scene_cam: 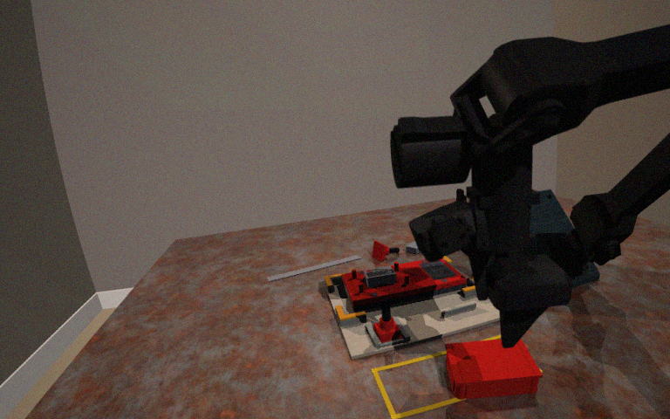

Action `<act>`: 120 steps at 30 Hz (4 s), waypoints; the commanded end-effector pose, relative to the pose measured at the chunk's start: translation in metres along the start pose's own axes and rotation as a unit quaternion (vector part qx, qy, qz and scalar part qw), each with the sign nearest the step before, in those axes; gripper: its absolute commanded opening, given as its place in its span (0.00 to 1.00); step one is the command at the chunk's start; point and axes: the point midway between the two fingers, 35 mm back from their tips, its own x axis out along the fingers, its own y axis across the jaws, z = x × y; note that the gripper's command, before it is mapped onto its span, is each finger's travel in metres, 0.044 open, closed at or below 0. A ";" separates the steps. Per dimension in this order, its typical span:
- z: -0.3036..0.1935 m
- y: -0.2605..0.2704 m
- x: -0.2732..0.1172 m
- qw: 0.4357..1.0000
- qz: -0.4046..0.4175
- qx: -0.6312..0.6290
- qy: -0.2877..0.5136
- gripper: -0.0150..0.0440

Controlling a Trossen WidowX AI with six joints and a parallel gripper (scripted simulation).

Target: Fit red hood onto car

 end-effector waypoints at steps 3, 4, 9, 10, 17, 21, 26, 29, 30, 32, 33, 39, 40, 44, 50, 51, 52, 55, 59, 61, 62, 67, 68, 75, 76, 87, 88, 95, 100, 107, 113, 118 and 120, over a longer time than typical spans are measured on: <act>0.000 0.000 0.006 1.000 0.002 0.003 0.003 1.00; 0.000 0.000 0.006 1.000 0.002 0.003 0.003 1.00; 0.000 0.000 0.010 1.000 0.002 0.003 0.003 1.00; 0.000 0.000 0.010 1.000 0.002 0.003 0.003 1.00; 0.000 0.000 0.015 1.000 0.002 0.003 0.003 1.00; 0.000 0.001 0.017 1.000 0.002 0.003 0.003 1.00; 0.000 0.001 0.021 1.000 0.002 0.003 0.003 1.00; 0.000 0.001 0.023 1.000 0.002 0.002 0.003 1.00; 0.000 0.001 0.023 1.000 0.002 0.002 0.003 1.00; 0.000 0.001 0.025 1.000 0.002 0.002 0.003 1.00; 0.000 0.001 0.025 1.000 0.002 0.002 0.003 1.00; 0.000 0.001 0.029 1.000 0.002 0.002 0.003 1.00; 0.000 0.001 0.030 1.000 0.002 0.002 0.003 1.00; 0.000 0.001 0.033 1.000 0.002 0.002 0.003 1.00; 0.000 0.001 0.037 1.000 0.003 0.002 0.003 1.00; 0.000 0.001 0.037 1.000 0.003 0.002 0.003 1.00; 0.000 0.001 0.038 1.000 0.003 0.002 0.003 1.00; 0.000 0.001 0.040 1.000 0.003 0.002 0.003 1.00; -0.001 0.001 0.043 1.000 0.003 0.002 0.003 1.00; -0.001 0.001 0.044 1.000 0.003 0.002 0.003 1.00; -0.001 0.001 0.045 1.000 0.003 0.002 0.003 1.00; -0.001 0.001 0.048 1.000 0.004 0.002 0.004 1.00; -0.001 0.001 0.049 1.000 0.004 0.002 0.004 1.00; -0.001 0.001 0.051 1.000 0.004 0.002 0.004 1.00; -0.001 0.001 0.051 1.000 0.004 0.002 0.004 1.00; -0.001 0.001 0.057 1.000 0.004 0.002 0.004 1.00; -0.001 0.001 0.057 1.000 0.004 0.002 0.004 1.00; -0.001 0.001 0.061 1.000 0.004 0.002 0.004 1.00; -0.001 0.002 0.063 1.000 0.004 0.002 0.004 1.00; -0.001 0.002 0.066 1.000 0.004 0.002 0.004 1.00; -0.001 0.001 0.066 1.000 0.002 0.000 0.000 0.96; -0.001 0.001 0.066 1.000 0.002 0.000 0.000 0.80; -0.001 0.001 0.066 1.000 0.002 0.000 0.000 0.78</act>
